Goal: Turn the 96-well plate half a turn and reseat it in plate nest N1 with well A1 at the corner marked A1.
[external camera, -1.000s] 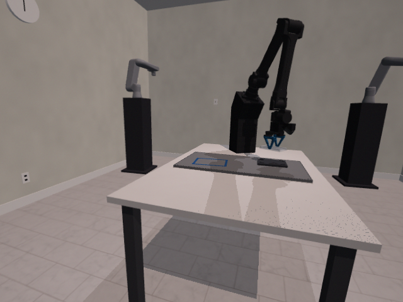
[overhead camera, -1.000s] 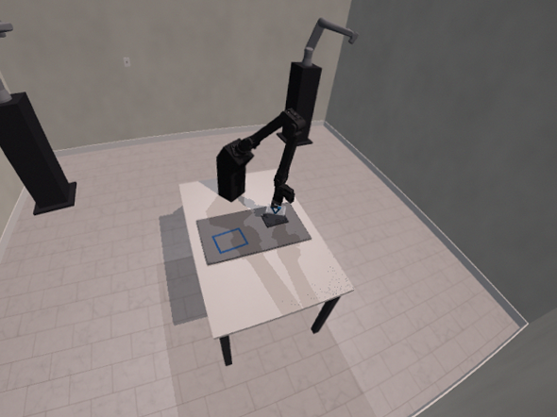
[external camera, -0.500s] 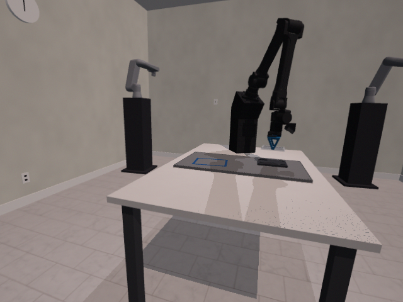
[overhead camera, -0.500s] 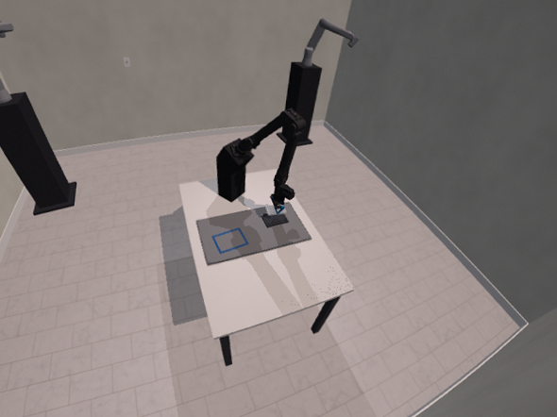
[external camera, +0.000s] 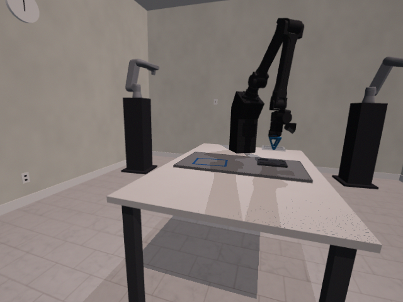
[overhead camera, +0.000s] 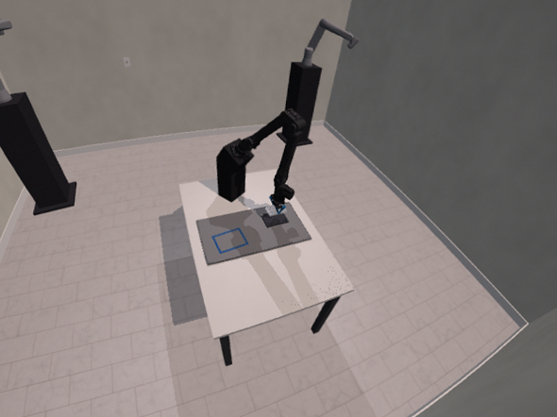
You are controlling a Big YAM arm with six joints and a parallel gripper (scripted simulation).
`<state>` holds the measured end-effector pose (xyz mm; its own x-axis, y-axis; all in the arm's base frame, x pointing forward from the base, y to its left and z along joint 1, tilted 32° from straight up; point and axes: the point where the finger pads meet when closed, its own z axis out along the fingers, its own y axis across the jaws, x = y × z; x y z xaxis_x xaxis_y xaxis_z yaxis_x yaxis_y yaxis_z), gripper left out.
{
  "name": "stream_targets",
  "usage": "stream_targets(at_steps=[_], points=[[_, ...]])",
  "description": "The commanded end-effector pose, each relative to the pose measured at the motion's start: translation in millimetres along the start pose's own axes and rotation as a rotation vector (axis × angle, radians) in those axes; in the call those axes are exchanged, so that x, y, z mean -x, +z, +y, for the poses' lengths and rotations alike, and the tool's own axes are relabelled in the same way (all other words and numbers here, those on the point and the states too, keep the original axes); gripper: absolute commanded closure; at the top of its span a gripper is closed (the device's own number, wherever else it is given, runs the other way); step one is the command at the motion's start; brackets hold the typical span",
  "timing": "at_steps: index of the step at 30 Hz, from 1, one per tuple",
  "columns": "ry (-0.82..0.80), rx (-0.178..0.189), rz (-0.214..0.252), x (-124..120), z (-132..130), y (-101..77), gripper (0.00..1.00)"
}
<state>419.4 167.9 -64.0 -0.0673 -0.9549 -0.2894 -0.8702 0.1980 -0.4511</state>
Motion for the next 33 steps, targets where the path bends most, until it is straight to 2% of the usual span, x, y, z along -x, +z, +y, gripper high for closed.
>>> stream_targets(at_steps=[1, 24, 25, 26, 33], points=[[-0.014, -0.003, -0.003, 1.0, -0.7, -2.8, 1.00], [-0.014, -0.003, -0.003, 1.7, 0.3, -2.8, 1.00], [-0.034, 0.014, 0.003, 2.4, 8.2, 3.5, 1.00], [-0.034, -0.002, -0.008, 6.3, 2.0, 5.6, 1.00], [-0.025, -0.002, -0.008, 6.3, 2.9, 14.0, 1.00]])
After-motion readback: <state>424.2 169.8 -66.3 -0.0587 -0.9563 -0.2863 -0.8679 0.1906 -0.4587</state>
